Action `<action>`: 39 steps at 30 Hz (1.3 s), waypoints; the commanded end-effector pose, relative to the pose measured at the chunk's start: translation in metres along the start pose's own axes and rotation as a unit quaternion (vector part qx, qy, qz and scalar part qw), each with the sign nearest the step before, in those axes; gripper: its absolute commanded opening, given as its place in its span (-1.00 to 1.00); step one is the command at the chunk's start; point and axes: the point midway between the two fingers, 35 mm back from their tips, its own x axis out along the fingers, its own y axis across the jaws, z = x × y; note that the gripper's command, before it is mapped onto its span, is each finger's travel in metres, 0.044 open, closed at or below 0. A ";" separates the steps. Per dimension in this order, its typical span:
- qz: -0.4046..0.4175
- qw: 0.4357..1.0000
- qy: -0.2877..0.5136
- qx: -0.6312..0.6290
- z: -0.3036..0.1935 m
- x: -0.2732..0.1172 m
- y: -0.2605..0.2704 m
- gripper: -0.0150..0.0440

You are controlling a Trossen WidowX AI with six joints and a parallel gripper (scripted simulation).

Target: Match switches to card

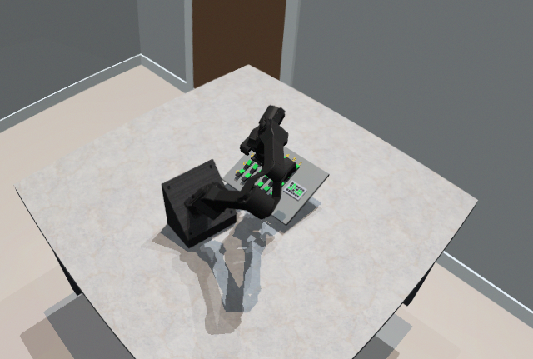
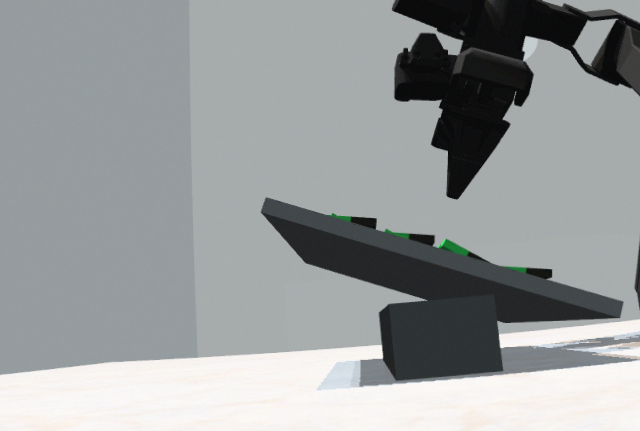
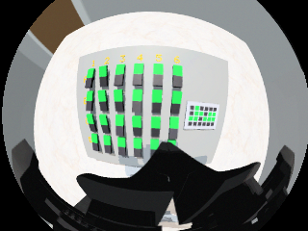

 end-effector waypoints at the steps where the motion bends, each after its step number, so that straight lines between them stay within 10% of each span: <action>1: -0.005 1.000 0.003 -0.007 -0.015 0.001 -0.019 -0.49; 39: -0.007 1.000 -0.011 -0.007 -0.018 0.060 -0.022 -0.49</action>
